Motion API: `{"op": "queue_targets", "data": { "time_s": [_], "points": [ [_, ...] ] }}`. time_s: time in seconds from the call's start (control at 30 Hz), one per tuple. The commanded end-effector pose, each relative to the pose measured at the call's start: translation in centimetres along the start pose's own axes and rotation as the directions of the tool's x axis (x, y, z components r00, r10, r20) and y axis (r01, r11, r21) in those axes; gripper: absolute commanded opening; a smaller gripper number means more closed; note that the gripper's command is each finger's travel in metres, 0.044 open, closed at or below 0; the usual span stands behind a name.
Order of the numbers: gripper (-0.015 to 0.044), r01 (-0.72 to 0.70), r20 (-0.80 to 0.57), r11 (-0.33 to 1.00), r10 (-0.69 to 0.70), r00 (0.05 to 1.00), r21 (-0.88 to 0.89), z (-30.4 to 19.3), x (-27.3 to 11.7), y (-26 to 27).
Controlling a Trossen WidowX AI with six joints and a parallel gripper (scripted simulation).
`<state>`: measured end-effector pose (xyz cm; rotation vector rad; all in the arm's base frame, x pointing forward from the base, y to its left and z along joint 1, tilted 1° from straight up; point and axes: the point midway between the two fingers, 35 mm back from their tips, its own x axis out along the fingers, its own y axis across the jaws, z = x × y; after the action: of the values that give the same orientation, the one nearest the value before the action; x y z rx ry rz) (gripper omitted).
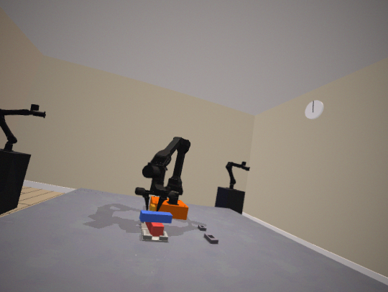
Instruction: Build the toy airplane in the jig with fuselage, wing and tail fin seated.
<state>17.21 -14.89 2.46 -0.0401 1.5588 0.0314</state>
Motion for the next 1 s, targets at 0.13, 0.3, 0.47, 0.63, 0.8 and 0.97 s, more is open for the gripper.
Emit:
{"op": "queue_targets", "data": {
  "time_s": [0.13,0.3,0.47,0.63,0.8,0.97],
  "points": [
    [0.0260,0.001,0.000,1.000,-0.001,1.000,0.000,0.0,0.0,0.0],
    [0.0260,0.002,-0.003,1.000,-0.002,1.000,-0.002,0.4,-5.3,-0.3],
    [0.0260,0.002,-0.006,1.000,-0.002,1.000,-0.003,0.1,-9.2,0.0],
    [0.0260,0.002,-0.006,1.000,-0.002,1.000,-0.003,0.6,-9.2,-0.3],
    [0.0260,0.002,-0.006,1.000,-0.002,1.000,-0.003,0.6,-9.2,-0.3],
    [0.0260,0.002,-0.006,1.000,-0.002,1.000,-0.003,0.6,-9.2,-0.2]
  ]
}}
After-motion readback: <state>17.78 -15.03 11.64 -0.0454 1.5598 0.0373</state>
